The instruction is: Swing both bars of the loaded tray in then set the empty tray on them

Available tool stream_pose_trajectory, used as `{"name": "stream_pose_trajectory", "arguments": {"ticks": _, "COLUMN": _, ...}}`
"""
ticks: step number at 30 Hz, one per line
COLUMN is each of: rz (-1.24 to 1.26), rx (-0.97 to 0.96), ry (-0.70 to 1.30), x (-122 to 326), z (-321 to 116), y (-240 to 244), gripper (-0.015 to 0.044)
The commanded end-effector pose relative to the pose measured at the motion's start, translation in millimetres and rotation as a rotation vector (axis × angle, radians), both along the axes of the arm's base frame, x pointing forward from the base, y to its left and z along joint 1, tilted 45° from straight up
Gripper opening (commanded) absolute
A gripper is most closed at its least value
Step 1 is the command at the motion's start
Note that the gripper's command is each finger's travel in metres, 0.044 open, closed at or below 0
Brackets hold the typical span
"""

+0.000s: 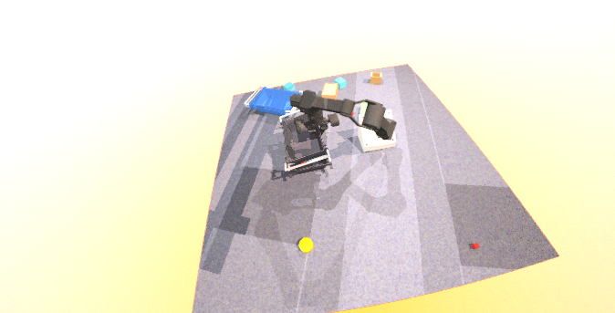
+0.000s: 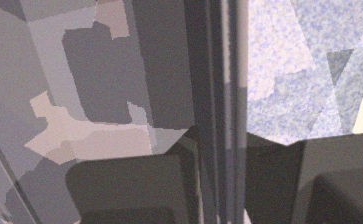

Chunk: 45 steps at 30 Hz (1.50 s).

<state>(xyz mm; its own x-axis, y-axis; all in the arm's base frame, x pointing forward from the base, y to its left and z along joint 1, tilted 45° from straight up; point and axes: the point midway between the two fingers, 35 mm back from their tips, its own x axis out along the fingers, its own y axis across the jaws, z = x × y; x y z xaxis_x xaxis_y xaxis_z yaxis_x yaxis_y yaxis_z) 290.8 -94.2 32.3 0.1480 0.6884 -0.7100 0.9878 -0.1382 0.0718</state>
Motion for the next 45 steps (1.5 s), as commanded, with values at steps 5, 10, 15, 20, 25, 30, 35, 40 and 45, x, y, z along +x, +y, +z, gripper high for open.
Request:
{"name": "stream_pose_trajectory", "arguments": {"ticks": 5, "rz": 0.002, "rx": 0.0, "ry": 0.001, "x": 0, "z": 0, "y": 1, "gripper": 0.0}}
{"name": "stream_pose_trajectory", "arguments": {"ticks": 10, "rz": 0.015, "rx": 0.001, "ry": 0.005, "x": -1, "z": -4, "y": 9, "gripper": 0.0}}
{"name": "stream_pose_trajectory", "arguments": {"ticks": 15, "rz": 0.022, "rx": 0.002, "ry": 0.008, "x": -2, "z": -5, "y": 14, "gripper": 0.0}}
{"name": "stream_pose_trajectory", "arguments": {"ticks": 20, "rz": 0.022, "rx": 0.002, "ry": 0.008, "x": -2, "z": -5, "y": 14, "gripper": 0.0}}
{"name": "stream_pose_trajectory", "arguments": {"ticks": 25, "rz": 0.022, "rx": 0.002, "ry": 0.008, "x": -2, "z": -5, "y": 14, "gripper": 0.0}}
{"name": "stream_pose_trajectory", "arguments": {"ticks": 30, "rz": 0.022, "rx": 0.002, "ry": 0.008, "x": -2, "z": -5, "y": 14, "gripper": 0.0}}
{"name": "stream_pose_trajectory", "arguments": {"ticks": 35, "rz": 0.022, "rx": 0.002, "ry": 0.008, "x": -2, "z": -5, "y": 14, "gripper": 0.0}}
{"name": "stream_pose_trajectory", "arguments": {"ticks": 40, "rz": 0.022, "rx": 0.002, "ry": 0.008, "x": -2, "z": -5, "y": 14, "gripper": 0.0}}
{"name": "stream_pose_trajectory", "arguments": {"ticks": 45, "rz": 0.022, "rx": 0.002, "ry": 0.008, "x": -2, "z": -5, "y": 14, "gripper": 0.0}}
